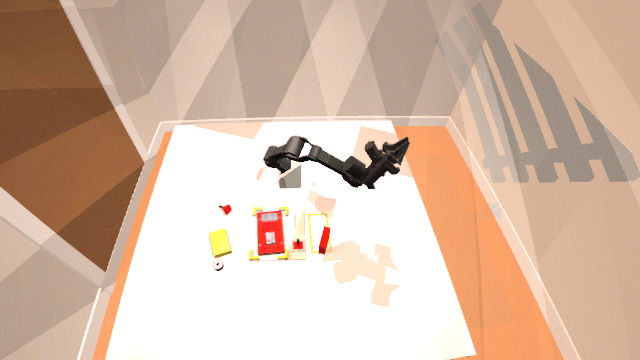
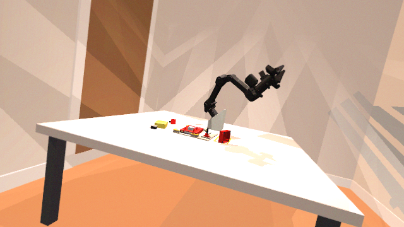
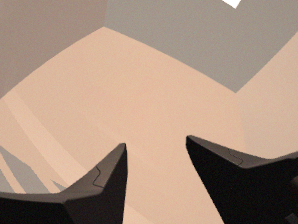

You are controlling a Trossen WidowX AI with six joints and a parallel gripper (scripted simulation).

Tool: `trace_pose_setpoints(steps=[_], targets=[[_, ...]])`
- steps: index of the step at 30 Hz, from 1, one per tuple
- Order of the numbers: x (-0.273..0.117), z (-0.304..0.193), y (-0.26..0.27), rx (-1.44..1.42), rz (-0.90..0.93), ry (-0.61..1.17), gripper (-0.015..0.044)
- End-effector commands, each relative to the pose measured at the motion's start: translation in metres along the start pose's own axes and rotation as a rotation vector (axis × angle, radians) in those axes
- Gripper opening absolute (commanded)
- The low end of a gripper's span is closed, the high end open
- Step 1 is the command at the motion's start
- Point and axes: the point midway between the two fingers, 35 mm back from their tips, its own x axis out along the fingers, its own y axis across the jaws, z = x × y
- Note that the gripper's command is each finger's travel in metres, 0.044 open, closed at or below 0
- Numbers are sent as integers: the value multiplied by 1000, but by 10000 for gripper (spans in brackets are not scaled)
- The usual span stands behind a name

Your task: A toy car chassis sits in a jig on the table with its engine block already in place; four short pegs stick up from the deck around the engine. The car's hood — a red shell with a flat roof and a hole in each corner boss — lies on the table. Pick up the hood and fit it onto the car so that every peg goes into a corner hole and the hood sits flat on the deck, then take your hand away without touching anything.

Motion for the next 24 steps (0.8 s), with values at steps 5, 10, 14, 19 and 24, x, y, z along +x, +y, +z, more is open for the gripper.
trace_pose_setpoints(steps=[5,10,14,19,24], targets=[[-15,-30,-19,203,-62,165,89],[-49,-77,-41,522,-212,434,0],[-87,-112,-52,762,-383,653,0],[-147,-141,-55,1014,-629,928,0],[-217,-149,-47,1196,-904,1203,0]])
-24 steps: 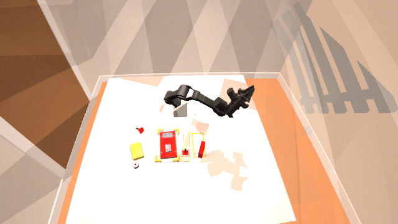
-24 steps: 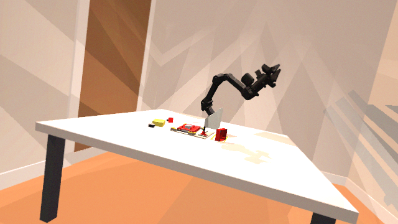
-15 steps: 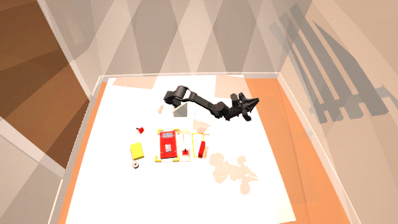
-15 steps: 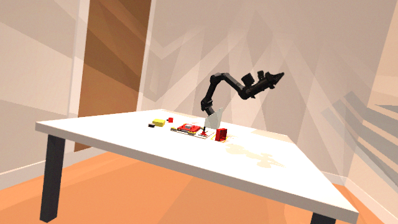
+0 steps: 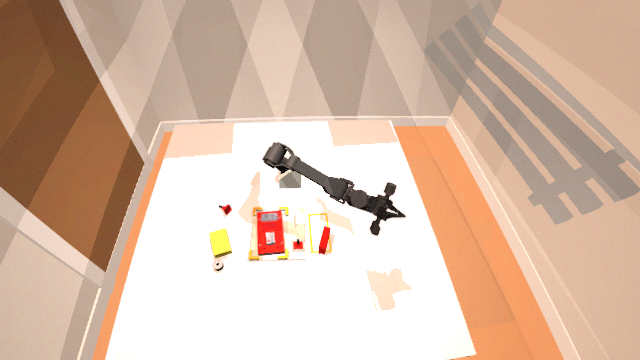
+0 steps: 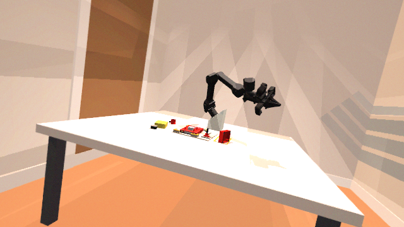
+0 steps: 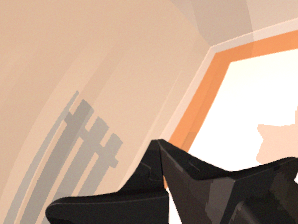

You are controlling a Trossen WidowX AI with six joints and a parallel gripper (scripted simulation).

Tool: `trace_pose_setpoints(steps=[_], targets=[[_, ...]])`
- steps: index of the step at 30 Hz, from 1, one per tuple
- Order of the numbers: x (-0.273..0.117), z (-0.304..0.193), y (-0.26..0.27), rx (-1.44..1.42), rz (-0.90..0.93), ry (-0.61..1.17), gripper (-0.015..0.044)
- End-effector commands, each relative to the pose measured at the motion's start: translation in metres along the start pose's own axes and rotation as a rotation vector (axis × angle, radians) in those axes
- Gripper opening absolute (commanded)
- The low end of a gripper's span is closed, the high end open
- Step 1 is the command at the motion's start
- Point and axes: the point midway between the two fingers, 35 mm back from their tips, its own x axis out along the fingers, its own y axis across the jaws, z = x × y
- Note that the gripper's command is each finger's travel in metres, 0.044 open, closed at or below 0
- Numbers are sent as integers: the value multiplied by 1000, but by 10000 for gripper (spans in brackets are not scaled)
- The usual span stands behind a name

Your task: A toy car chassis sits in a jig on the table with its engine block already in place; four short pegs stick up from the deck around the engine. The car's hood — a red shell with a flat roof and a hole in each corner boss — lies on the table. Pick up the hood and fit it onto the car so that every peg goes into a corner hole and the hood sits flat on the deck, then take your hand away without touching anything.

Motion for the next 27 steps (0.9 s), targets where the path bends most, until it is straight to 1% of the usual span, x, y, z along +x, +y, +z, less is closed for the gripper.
trace_pose_setpoints(steps=[1,5,9,14,19,21,27], targets=[[-29,-19,-50,226,-259,160,0],[-65,-45,-91,384,-503,293,0],[-113,-68,-124,501,-757,406,0],[-173,-84,-149,573,-1020,500,0],[-239,-90,-167,589,-1283,574,0],[-256,-90,-171,584,-1347,589,0],[-259,-89,-171,583,-1357,591,0]])
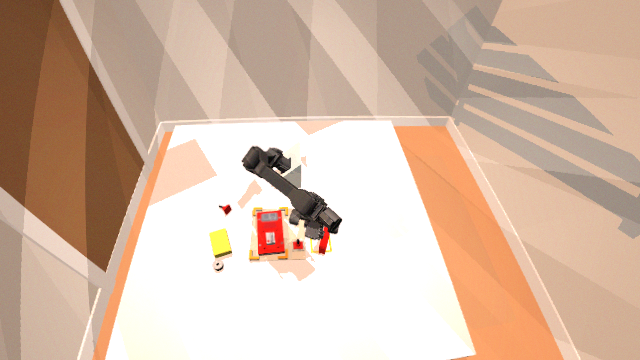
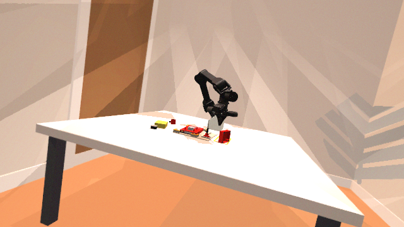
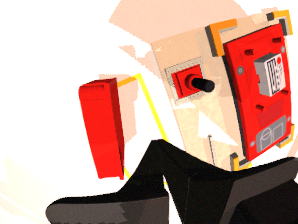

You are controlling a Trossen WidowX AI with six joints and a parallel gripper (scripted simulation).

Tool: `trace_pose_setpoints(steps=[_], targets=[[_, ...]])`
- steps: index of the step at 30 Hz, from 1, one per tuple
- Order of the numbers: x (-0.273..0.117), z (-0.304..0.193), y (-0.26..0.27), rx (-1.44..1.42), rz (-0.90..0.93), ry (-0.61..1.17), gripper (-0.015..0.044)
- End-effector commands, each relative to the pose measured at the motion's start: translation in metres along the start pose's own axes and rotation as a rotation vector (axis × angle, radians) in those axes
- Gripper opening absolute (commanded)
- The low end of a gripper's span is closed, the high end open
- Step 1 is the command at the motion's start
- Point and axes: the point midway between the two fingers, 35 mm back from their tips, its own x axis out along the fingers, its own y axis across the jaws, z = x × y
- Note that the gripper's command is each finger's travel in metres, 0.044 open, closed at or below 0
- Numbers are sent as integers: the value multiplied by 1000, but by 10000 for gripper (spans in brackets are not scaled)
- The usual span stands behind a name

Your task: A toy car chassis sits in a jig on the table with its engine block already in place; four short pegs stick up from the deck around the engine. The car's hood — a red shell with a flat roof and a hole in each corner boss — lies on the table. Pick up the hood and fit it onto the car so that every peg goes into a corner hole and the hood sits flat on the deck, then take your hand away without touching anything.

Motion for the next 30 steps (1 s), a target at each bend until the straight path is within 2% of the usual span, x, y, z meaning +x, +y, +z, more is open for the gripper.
trace_pose_setpoints(steps=[1,12,30], targets=[[-7,2,-4,9,-7,-15,0],[37,3,-4,10,-9,-16,0],[38,4,2,10,-8,-16,0]])
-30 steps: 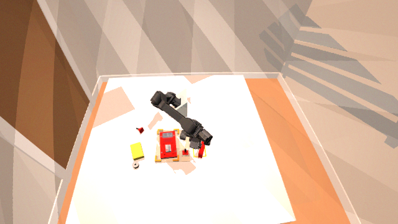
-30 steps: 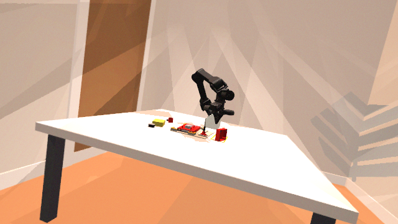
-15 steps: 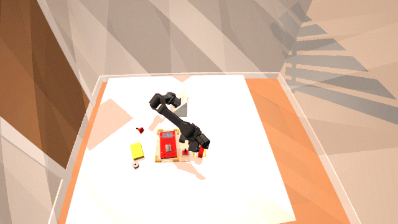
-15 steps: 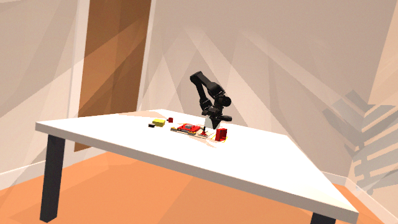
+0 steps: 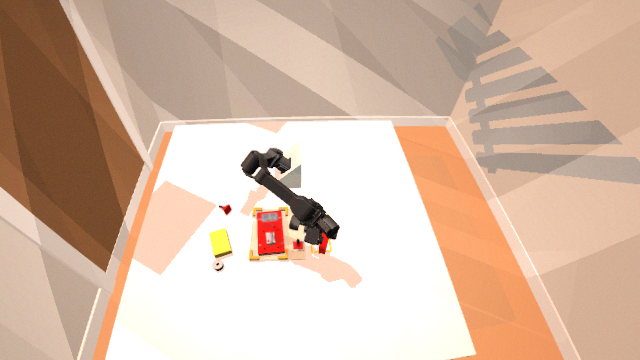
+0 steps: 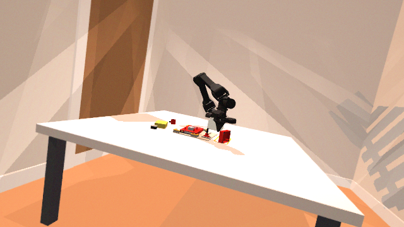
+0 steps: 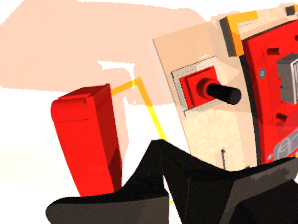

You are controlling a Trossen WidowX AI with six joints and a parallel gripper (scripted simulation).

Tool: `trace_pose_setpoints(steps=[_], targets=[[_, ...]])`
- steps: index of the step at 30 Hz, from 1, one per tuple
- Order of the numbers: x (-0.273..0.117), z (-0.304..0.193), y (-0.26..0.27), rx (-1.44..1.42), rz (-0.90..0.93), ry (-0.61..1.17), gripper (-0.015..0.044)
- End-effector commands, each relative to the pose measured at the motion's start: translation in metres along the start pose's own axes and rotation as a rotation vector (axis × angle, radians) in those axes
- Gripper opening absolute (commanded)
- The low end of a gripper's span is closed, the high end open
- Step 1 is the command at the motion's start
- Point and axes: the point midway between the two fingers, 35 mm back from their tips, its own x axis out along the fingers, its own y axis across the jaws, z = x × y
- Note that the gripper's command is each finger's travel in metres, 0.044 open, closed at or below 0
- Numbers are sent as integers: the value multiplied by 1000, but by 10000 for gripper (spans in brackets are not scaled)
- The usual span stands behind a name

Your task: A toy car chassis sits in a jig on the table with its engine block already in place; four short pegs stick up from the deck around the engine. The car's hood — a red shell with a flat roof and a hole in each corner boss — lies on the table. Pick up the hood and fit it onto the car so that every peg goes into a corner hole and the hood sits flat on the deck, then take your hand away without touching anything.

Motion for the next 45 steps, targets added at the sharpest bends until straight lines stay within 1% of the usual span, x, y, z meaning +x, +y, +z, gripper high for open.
trace_pose_setpoints(steps=[1,45], targets=[[-1,1,4,-2,1,-4,0],[-2,3,27,-2,3,-4,0]])
